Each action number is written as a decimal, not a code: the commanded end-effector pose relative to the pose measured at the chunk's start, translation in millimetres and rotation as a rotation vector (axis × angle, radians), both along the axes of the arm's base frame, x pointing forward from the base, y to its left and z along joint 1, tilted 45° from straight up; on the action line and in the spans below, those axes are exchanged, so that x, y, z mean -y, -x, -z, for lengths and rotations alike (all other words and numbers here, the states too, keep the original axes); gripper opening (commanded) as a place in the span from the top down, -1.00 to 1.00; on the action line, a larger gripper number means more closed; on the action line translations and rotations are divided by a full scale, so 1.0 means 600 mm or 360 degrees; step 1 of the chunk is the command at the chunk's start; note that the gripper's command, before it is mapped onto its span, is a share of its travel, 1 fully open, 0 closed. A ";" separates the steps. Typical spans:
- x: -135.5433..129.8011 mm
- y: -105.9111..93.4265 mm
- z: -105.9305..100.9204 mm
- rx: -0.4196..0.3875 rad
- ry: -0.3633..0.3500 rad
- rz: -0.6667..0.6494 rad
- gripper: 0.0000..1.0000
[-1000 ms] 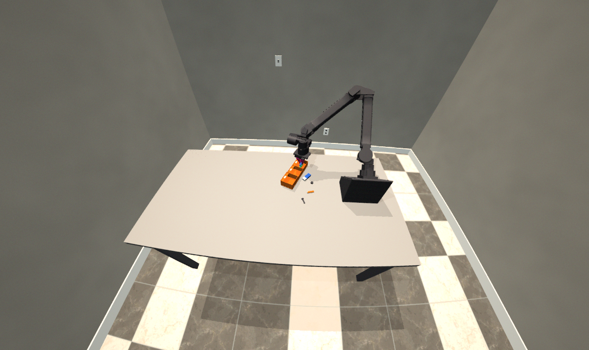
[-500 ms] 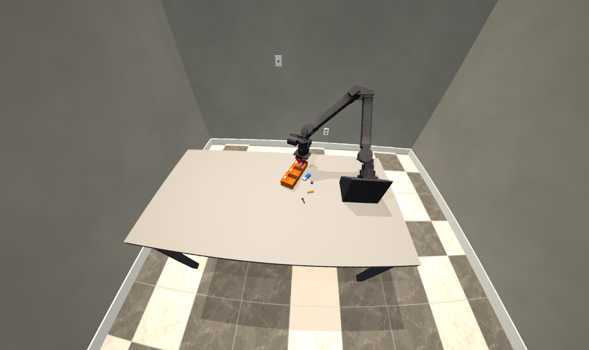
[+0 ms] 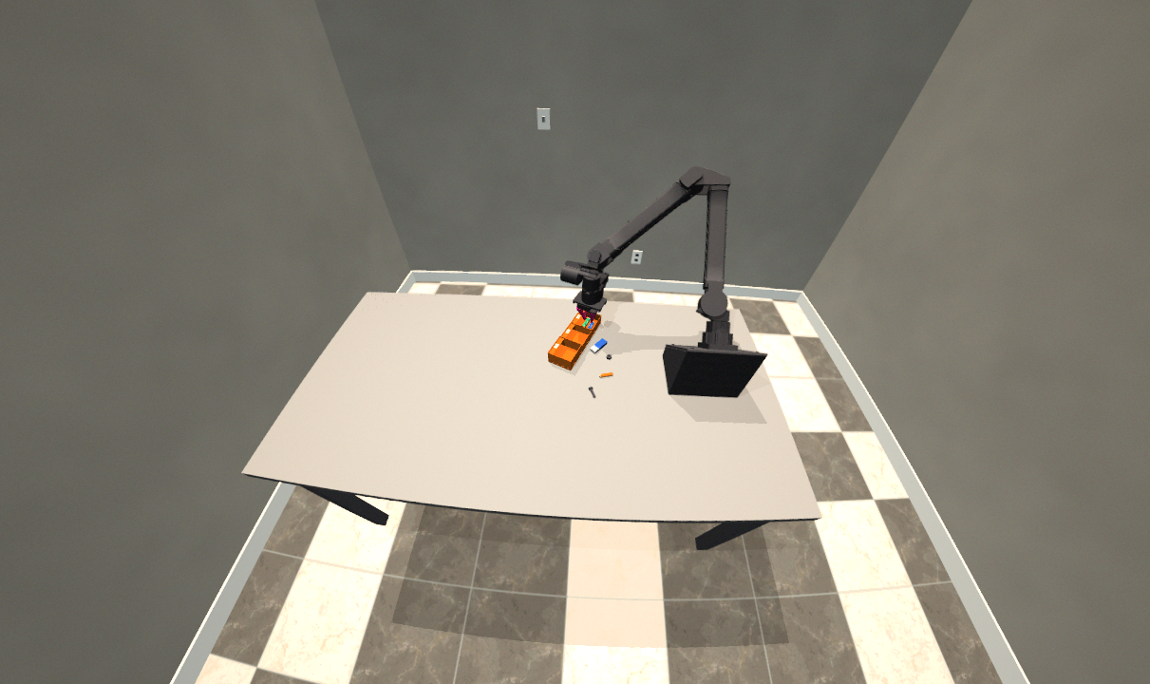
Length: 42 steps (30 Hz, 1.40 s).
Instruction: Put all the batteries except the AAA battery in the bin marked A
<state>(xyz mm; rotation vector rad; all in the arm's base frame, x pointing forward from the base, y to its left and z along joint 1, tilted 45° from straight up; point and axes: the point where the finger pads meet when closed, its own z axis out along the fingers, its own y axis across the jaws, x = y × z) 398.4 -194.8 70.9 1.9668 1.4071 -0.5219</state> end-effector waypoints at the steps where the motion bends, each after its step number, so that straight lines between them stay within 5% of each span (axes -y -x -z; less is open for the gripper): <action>1: -0.020 -0.003 -0.009 0.0000 0.0005 -0.0046 0.46; 27: -0.057 -0.023 -0.076 0.0079 0.0014 -0.0032 0.46; 42: -0.042 -0.018 -0.067 0.0060 0.0010 0.0003 0.46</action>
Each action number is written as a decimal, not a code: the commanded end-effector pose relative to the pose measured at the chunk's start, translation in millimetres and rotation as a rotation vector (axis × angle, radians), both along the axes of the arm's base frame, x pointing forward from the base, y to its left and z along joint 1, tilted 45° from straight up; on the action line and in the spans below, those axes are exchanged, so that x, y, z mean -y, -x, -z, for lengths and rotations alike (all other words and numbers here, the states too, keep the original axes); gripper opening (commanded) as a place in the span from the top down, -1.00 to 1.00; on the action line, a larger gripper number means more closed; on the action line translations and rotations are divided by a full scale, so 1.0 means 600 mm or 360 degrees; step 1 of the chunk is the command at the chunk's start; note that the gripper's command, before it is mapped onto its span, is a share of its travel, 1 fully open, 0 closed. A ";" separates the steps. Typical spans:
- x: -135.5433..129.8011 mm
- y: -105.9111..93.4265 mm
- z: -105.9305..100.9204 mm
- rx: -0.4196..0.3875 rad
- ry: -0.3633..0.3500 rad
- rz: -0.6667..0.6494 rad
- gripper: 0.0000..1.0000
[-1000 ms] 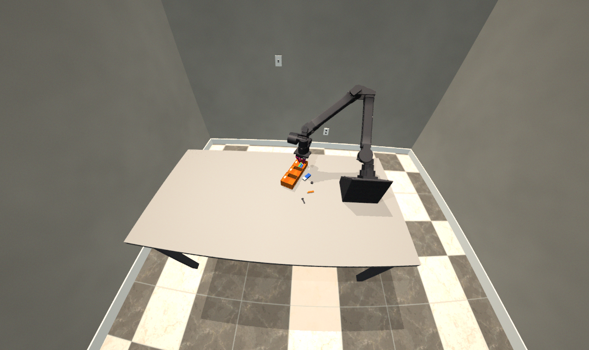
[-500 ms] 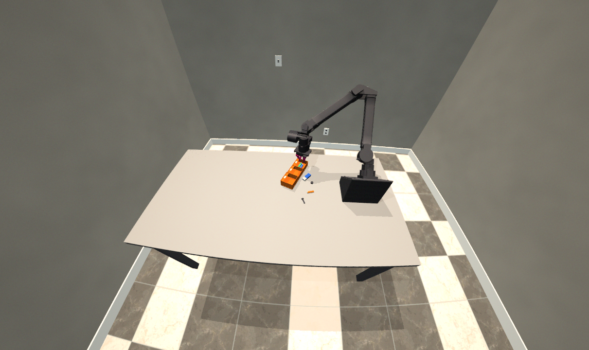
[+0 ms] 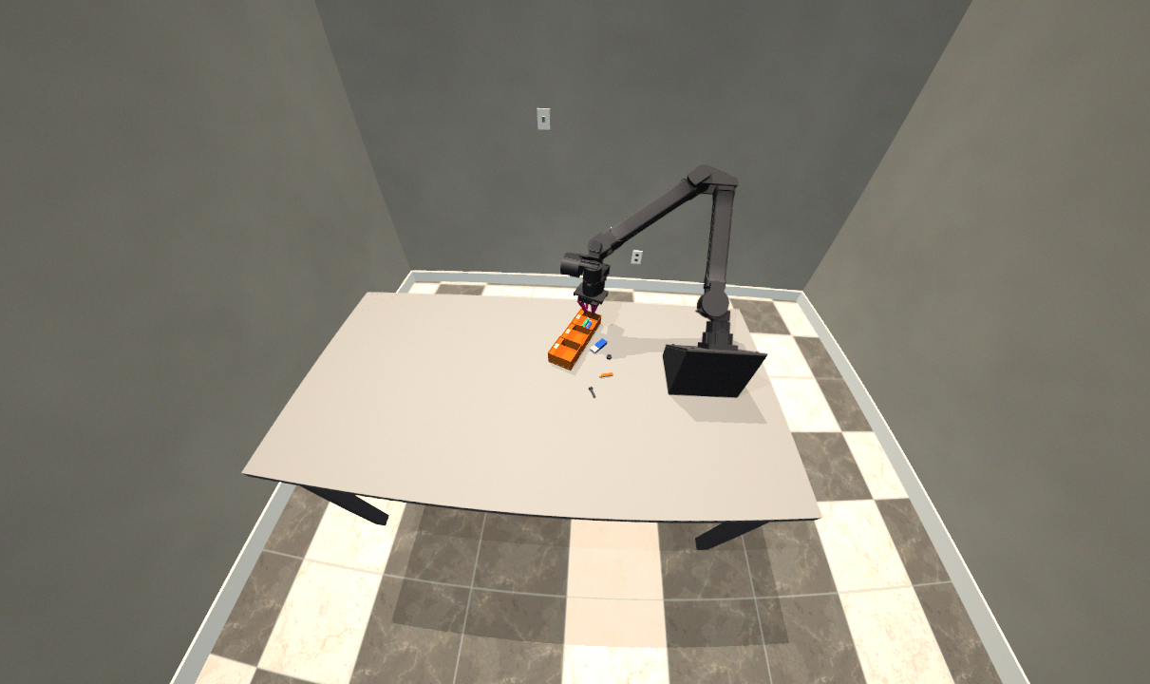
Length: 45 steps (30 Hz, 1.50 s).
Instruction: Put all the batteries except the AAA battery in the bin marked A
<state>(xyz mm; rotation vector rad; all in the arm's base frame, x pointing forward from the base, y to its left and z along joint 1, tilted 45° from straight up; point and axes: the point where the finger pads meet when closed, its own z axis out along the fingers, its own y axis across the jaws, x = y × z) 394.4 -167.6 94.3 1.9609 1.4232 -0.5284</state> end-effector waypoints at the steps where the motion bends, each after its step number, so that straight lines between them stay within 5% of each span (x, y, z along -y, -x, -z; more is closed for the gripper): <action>1: 0.004 -0.025 -0.028 0.0077 0.0012 0.0018 0.46; 44: 0.007 -0.031 -0.024 0.0043 0.0012 -0.0004 0.46; 45: -0.014 -0.035 -0.046 0.0091 0.0014 -0.0019 -1.00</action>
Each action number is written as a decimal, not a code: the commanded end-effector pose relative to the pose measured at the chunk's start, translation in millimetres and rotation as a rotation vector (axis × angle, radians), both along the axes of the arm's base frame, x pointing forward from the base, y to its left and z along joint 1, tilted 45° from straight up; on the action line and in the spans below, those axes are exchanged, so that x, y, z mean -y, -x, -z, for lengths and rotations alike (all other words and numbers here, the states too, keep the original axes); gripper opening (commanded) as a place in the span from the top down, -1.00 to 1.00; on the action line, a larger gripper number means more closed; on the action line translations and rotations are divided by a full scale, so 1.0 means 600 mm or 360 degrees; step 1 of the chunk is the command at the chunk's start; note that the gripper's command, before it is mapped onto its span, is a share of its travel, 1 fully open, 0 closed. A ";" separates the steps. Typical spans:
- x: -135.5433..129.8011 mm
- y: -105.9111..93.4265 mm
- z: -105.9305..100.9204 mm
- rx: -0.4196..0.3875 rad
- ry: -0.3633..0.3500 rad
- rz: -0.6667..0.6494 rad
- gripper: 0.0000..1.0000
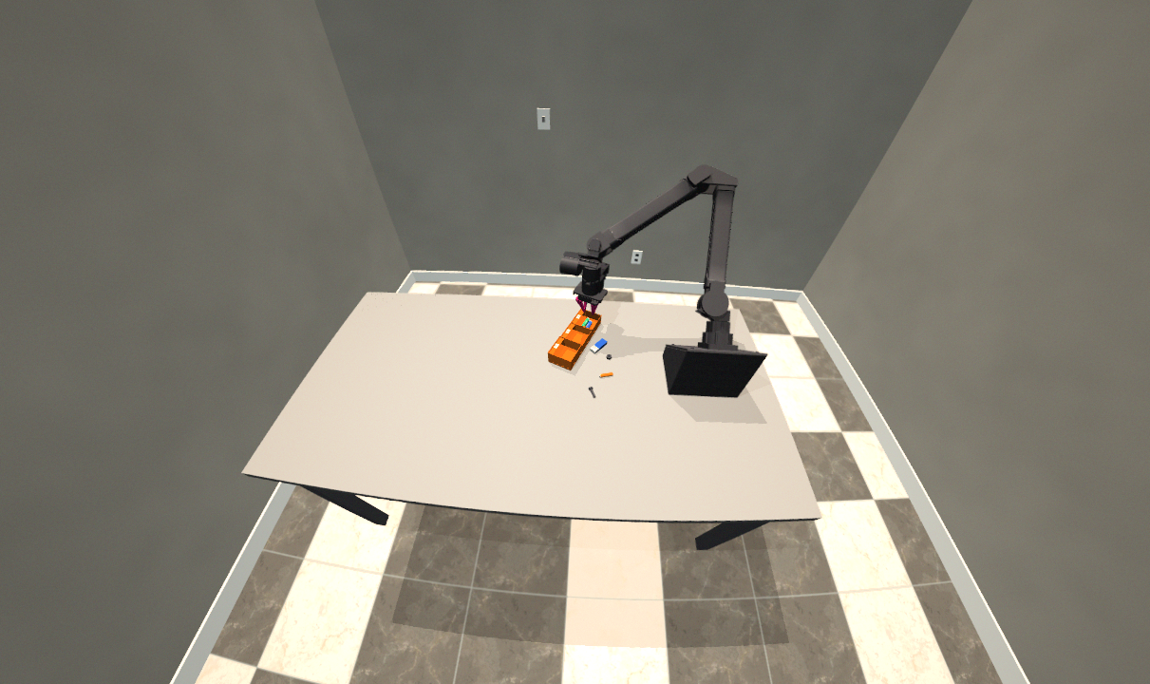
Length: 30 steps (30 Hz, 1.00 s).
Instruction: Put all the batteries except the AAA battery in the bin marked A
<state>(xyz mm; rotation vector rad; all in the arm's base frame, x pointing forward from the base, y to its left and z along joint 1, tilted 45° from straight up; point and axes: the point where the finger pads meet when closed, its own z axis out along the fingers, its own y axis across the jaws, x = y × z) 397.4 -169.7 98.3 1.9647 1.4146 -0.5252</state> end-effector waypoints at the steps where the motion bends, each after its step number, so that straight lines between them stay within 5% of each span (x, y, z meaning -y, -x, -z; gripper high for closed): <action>1: -0.022 -0.029 -0.048 0.0089 0.0015 -0.0027 -1.00; 30: -0.143 -0.015 -0.168 0.0100 -0.0001 -0.0028 -1.00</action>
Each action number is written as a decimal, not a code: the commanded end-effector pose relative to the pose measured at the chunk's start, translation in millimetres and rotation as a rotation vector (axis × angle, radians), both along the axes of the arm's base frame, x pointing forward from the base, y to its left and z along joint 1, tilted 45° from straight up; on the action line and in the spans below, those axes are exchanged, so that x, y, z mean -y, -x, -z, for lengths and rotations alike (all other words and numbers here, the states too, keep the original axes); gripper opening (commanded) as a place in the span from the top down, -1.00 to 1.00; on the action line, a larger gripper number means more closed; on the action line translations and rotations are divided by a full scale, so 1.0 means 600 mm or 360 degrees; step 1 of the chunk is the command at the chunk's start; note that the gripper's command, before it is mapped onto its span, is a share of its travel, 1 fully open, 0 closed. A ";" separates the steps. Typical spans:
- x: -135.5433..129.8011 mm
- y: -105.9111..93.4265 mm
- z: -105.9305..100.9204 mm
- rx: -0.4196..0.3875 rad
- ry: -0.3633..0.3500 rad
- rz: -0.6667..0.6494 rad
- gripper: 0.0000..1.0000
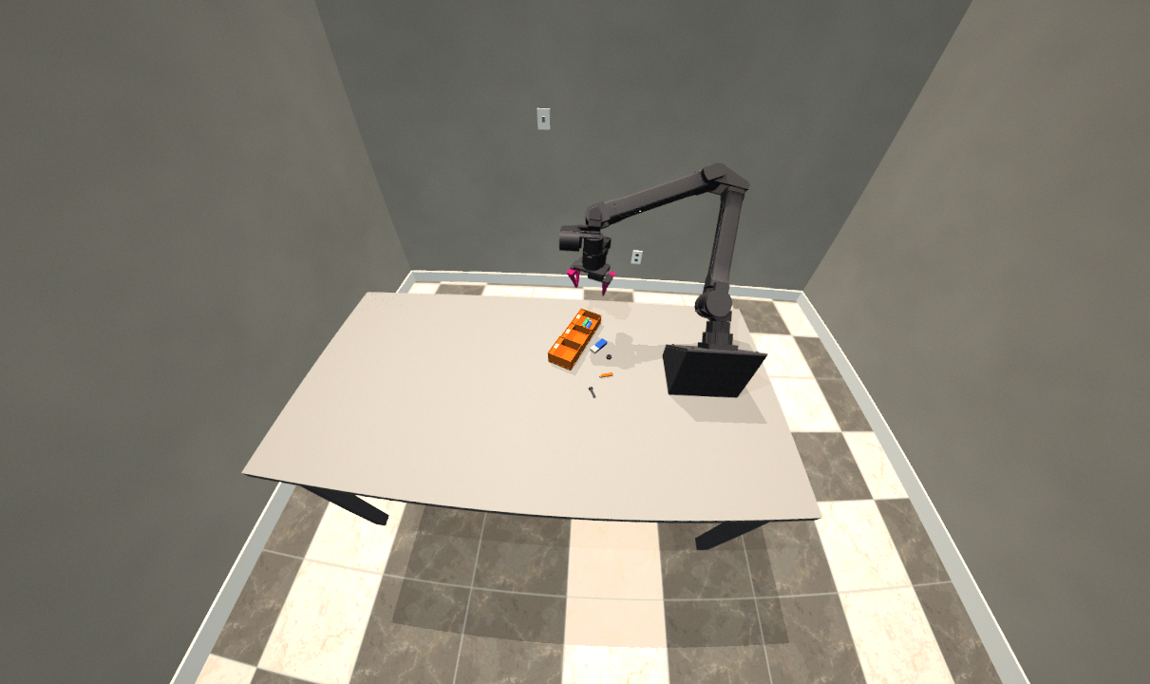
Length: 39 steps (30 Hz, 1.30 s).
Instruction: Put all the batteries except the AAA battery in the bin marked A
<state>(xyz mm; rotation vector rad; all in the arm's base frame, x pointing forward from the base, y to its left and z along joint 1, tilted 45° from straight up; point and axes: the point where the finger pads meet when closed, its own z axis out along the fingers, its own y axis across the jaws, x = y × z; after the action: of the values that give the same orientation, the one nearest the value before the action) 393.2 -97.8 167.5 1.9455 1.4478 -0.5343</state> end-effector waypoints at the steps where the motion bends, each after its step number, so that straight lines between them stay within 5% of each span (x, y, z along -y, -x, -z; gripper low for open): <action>1: -0.028 -0.021 -0.058 0.0130 -0.0003 0.0010 -1.00; 11: -0.068 -0.017 -0.090 0.0116 -0.0010 0.0010 -1.00; 39: -0.053 0.005 -0.064 0.0087 -0.0004 0.0037 -1.00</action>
<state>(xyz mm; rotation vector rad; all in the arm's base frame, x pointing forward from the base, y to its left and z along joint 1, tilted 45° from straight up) 391.0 -68.5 200.1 1.9604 1.4206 -0.5260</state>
